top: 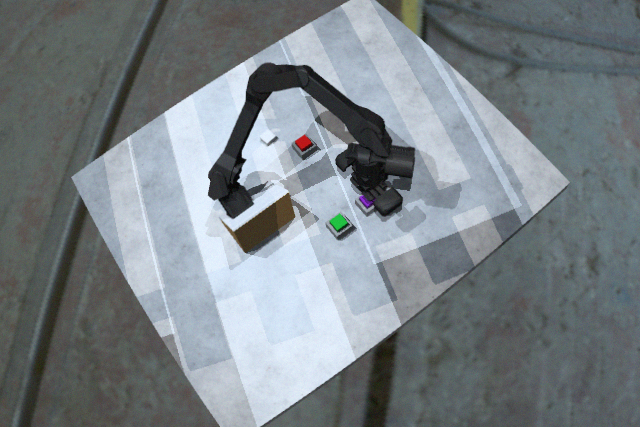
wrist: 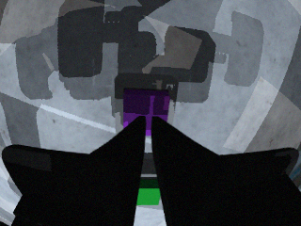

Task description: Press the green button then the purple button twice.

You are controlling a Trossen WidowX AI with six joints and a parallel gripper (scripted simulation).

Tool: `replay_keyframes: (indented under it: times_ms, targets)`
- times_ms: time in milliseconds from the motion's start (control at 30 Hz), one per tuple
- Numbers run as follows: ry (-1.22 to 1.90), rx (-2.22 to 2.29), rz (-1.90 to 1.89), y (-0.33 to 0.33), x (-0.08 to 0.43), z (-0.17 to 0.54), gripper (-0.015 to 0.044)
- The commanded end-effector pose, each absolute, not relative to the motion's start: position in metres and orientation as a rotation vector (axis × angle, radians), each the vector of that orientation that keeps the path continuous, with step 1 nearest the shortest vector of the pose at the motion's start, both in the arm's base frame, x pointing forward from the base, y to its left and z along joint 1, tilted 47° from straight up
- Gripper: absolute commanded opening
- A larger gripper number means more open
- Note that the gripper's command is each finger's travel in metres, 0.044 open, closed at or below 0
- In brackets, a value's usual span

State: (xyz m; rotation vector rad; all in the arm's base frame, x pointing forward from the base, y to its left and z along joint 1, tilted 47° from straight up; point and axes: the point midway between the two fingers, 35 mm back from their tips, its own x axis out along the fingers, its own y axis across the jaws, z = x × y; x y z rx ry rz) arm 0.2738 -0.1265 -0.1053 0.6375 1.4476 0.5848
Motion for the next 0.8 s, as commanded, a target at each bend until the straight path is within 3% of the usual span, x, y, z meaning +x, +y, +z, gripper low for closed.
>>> replay_keyframes:
  times_ms: [0,767]
  targets:
    - [1.453,0.648,0.589,-0.1183,0.2728,-0.1124,0.0020]
    - [1.453,0.649,0.590,-0.1117,0.2728,-0.1184,0.0020]
